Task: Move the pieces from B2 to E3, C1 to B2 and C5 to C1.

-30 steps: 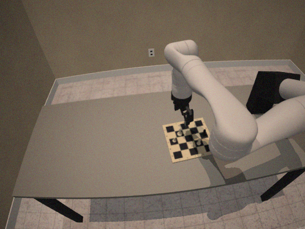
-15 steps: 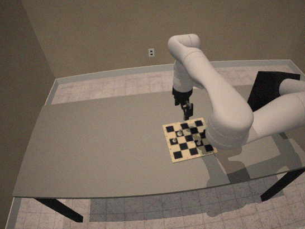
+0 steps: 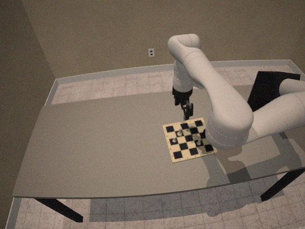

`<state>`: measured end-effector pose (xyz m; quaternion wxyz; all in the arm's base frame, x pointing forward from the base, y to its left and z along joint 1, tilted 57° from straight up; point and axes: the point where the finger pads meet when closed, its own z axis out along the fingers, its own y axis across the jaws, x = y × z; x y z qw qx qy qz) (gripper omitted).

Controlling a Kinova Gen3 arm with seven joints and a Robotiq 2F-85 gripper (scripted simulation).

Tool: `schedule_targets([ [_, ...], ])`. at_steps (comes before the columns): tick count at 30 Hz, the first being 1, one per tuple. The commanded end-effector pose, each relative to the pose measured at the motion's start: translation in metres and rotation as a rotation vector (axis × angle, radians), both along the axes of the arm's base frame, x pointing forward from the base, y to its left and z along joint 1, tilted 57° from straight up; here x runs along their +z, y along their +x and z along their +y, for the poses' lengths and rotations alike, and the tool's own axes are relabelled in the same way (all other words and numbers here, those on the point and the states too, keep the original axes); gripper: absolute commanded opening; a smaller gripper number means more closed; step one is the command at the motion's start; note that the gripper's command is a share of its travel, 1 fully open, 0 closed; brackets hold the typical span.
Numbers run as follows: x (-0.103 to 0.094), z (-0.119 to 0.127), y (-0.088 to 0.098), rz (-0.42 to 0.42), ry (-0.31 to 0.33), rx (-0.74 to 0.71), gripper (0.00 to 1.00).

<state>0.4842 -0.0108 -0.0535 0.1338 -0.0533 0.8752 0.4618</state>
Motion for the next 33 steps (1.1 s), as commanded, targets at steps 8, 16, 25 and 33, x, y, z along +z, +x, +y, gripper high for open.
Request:
schedule_targets([
  [8, 0.0003, -0.0009, 0.0003, -0.012, -0.003, 0.005, 1.00],
  [16, -0.0001, -0.0006, 0.0003, -0.047, -0.011, 0.029, 1.00],
  [25, -0.0007, 0.0000, 0.0004, -0.103, -0.024, 0.066, 1.00],
  [33, -0.0016, 0.0011, 0.0005, -0.202, -0.046, 0.131, 1.00],
])
